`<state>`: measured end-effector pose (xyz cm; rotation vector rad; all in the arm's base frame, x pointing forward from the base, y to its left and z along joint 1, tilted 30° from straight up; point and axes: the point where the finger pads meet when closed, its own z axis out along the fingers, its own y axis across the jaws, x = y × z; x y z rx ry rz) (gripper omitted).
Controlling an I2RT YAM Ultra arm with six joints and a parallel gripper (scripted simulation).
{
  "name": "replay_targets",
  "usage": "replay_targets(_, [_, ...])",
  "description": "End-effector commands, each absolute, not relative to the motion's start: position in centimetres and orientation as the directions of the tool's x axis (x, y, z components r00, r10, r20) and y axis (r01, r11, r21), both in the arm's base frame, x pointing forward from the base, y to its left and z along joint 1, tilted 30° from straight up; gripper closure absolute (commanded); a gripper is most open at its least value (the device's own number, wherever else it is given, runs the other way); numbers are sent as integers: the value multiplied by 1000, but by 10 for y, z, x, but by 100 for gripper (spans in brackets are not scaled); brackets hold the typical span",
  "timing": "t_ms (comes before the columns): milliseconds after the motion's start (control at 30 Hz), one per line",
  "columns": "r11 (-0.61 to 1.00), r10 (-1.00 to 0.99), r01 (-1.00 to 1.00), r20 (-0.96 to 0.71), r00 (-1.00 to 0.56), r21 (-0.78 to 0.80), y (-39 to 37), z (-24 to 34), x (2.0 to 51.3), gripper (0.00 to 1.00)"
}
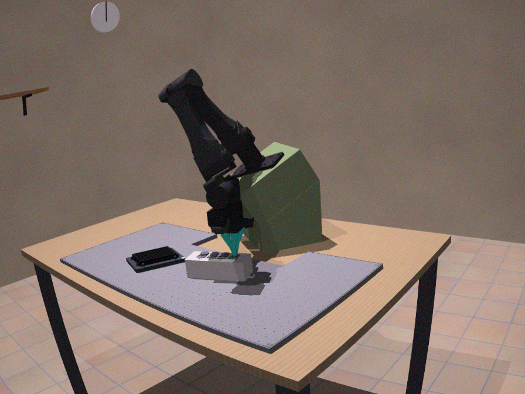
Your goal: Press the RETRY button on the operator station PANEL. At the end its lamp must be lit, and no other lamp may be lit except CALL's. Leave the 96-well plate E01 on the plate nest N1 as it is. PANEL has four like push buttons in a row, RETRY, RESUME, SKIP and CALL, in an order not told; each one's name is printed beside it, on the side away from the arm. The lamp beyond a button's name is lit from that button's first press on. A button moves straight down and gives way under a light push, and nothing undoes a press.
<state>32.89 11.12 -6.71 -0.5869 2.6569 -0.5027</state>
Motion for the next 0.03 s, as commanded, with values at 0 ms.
replay_targets(0, [853,-454,-318,-289,-843,-413,110,-75,337,100])
